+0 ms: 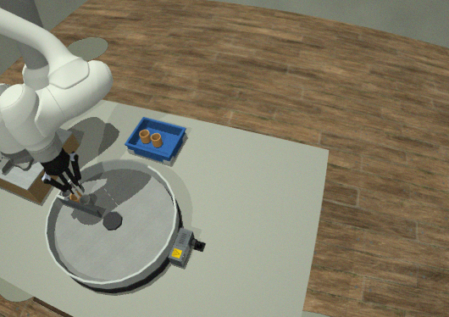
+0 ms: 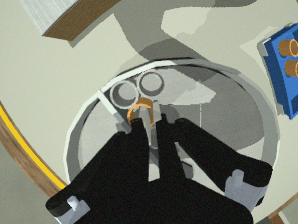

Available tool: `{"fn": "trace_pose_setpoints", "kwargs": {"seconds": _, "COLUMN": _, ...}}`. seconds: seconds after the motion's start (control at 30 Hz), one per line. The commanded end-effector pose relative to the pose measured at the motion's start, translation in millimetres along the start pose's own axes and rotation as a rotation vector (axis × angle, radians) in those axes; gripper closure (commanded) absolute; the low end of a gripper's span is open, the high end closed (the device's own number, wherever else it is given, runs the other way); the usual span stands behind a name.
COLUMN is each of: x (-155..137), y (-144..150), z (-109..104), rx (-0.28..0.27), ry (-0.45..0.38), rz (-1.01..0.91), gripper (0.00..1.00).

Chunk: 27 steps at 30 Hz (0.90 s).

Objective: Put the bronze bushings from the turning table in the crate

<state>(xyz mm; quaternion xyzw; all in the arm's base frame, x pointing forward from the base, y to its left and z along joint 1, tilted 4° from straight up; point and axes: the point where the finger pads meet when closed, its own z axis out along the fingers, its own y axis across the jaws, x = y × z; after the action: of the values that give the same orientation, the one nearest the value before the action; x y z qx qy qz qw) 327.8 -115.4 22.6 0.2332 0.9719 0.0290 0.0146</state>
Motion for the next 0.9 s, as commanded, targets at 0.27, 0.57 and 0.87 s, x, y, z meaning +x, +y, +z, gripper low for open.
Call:
{"fn": "trace_pose_setpoints", "kwargs": {"seconds": 0.27, "x": 0.7, "y": 0.9, "z": 1.9, "rx": -0.002, "ry": 0.000, "rz": -0.003, "gripper": 1.00}}
{"fn": "trace_pose_setpoints", "kwargs": {"seconds": 0.57, "x": 0.7, "y": 0.9, "z": 1.9, "rx": -0.002, "ry": 0.000, "rz": -0.003, "gripper": 1.00}}
{"fn": "trace_pose_setpoints", "kwargs": {"seconds": 0.87, "x": 0.7, "y": 0.9, "z": -10.1, "rx": -0.002, "ry": 0.000, "rz": -0.003, "gripper": 1.00}}
